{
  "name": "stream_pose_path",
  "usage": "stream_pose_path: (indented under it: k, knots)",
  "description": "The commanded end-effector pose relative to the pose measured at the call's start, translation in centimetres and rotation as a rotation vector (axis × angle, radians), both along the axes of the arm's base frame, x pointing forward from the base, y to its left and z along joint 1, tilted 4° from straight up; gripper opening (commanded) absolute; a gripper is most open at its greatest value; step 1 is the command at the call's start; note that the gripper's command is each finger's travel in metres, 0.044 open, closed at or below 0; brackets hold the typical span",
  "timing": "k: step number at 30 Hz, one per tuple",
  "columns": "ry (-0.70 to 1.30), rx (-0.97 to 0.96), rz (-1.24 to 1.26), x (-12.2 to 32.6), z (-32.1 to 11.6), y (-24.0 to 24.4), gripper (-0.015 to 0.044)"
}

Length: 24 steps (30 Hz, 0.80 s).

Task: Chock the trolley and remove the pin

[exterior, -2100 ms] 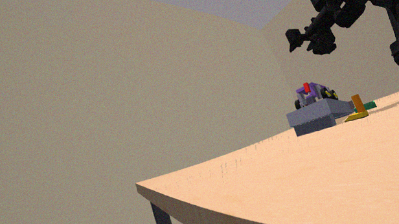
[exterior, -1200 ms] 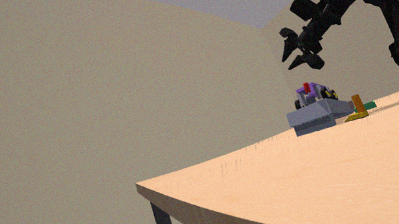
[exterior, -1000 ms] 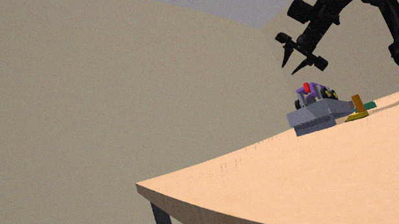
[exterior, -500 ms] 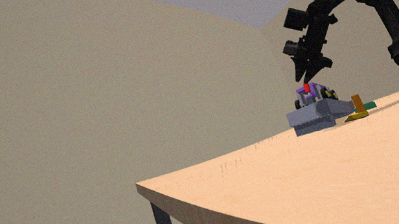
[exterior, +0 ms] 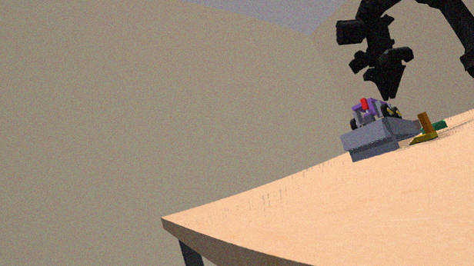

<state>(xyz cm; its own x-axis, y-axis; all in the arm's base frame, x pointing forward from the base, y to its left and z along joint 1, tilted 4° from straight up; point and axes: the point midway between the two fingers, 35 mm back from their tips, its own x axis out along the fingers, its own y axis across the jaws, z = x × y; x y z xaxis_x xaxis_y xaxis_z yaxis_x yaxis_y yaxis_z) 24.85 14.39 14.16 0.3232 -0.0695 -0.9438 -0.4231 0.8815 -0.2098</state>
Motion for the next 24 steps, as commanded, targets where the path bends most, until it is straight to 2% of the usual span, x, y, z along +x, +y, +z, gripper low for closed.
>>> stream_pose_path:
  k: [1, 6, 16, 24]
  knots:
    - [0.158, -0.051, 0.218, -2.0, -0.1, -0.2, 0.019]
    - [0.313, -0.073, 0.43, -4.1, 0.1, -0.4, 0.019]
    - [0.319, -0.073, 0.438, -4.2, 0.0, -0.4, 0.019]
    - [0.319, -0.073, 0.438, -4.0, -2.4, -0.6, 0.019]
